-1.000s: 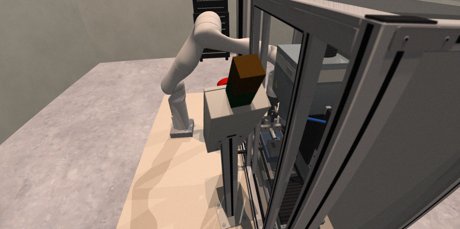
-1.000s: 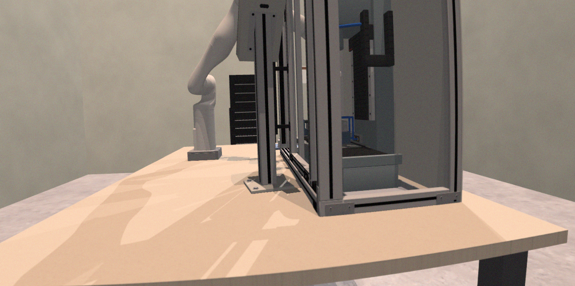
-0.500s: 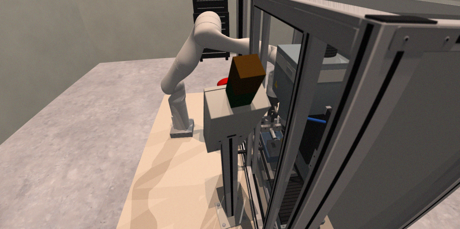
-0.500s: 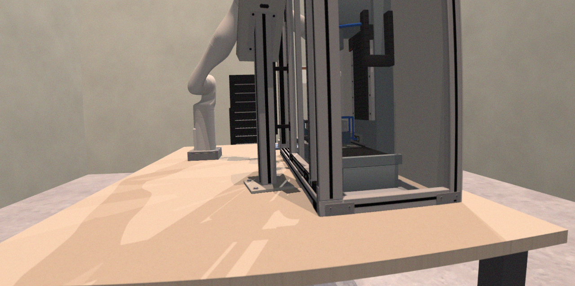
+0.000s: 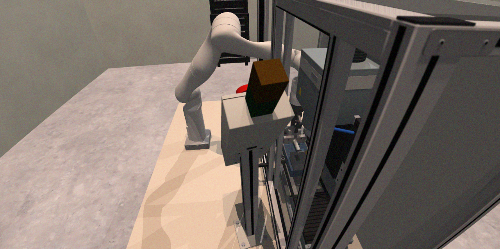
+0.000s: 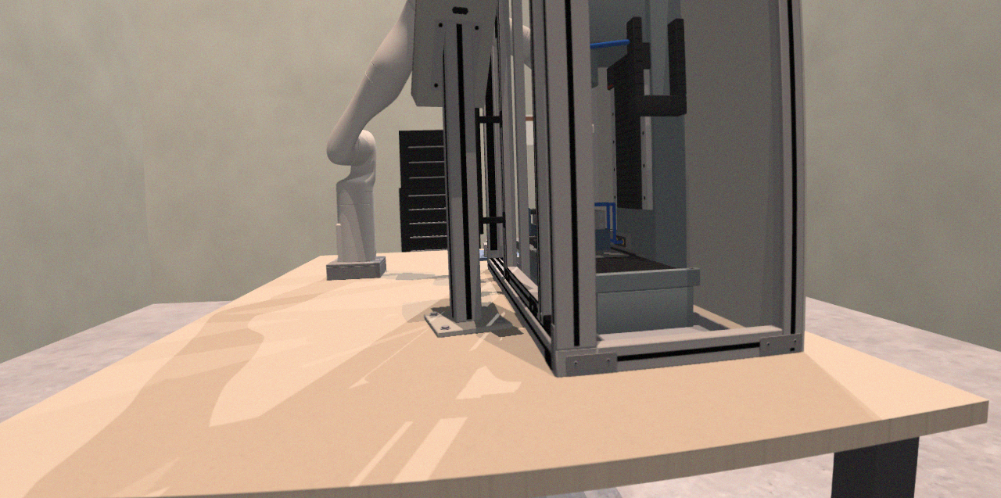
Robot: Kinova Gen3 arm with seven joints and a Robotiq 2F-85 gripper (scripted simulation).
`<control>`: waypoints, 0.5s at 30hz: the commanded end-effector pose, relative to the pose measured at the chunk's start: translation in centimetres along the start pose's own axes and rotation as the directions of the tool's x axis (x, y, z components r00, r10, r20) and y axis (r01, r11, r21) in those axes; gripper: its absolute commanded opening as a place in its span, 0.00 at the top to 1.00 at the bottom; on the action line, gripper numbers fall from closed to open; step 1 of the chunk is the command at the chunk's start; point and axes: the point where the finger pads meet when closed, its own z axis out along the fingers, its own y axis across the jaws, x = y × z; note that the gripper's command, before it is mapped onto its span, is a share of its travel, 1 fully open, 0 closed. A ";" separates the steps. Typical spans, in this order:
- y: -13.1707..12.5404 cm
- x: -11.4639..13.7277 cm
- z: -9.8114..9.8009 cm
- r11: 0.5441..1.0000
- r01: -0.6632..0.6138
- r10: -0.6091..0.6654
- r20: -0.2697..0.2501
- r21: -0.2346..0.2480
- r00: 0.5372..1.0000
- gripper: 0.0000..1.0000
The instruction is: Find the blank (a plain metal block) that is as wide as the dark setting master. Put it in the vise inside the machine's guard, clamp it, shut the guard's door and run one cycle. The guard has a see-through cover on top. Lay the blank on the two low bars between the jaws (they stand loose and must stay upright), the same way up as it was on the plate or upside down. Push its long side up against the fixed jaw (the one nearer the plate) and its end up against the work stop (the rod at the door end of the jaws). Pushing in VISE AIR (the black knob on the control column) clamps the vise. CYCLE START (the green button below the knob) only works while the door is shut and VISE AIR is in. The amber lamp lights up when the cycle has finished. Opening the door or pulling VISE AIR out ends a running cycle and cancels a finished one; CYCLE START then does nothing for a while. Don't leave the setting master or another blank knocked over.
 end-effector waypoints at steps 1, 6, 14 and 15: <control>0.0 0.2 -0.1 1.000 -0.003 0.003 -0.005 -0.001 1.000 0.90; 0.0 0.3 0.0 1.000 -0.008 0.008 -0.009 -0.001 1.000 0.90; 0.0 0.3 0.0 1.000 -0.008 0.008 -0.009 -0.001 1.000 0.90; 0.0 0.3 0.0 1.000 -0.008 0.008 -0.009 -0.001 1.000 0.90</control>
